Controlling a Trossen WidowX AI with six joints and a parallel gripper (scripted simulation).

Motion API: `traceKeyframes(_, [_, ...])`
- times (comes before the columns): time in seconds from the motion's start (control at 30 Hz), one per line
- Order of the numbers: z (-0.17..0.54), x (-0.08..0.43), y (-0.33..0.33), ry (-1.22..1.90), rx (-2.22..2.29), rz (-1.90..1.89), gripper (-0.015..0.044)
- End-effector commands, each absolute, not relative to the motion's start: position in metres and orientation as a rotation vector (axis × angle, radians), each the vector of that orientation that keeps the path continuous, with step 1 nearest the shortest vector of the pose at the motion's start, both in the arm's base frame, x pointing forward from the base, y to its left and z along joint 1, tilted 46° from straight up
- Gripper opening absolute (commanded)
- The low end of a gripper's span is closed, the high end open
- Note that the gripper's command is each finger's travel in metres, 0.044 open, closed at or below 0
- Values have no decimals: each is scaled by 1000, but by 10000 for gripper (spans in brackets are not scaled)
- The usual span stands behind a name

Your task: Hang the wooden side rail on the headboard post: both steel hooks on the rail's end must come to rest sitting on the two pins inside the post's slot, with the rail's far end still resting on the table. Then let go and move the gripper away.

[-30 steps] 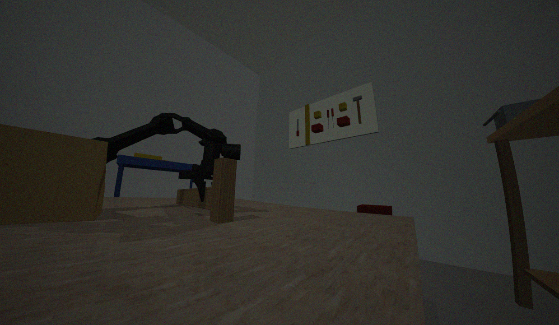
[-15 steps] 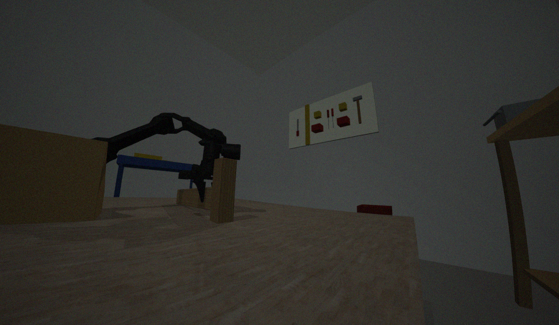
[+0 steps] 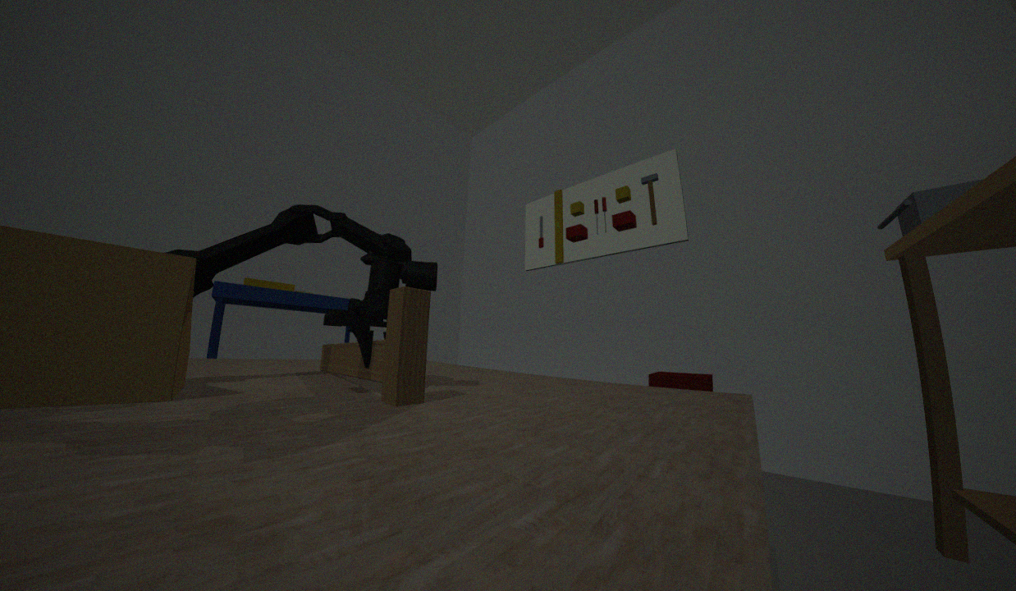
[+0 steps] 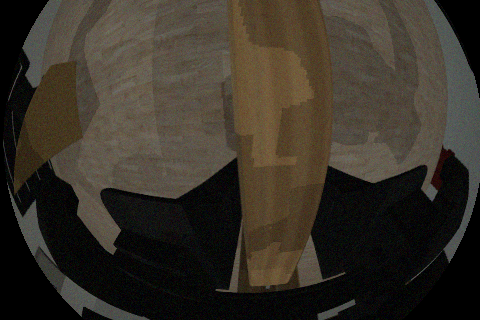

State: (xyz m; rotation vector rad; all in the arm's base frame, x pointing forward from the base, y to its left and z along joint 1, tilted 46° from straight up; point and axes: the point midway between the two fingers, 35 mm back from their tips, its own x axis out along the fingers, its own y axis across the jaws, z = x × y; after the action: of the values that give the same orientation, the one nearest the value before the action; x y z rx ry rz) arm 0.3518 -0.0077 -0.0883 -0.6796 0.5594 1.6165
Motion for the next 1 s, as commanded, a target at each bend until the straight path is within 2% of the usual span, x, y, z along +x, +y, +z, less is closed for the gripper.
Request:
traceKeyframes(0.0, [-88, 353, -13, 560, -689, 1608, 0])
traceKeyframes(0.97, [-88, 356, -16, 560, -689, 1608, 0])
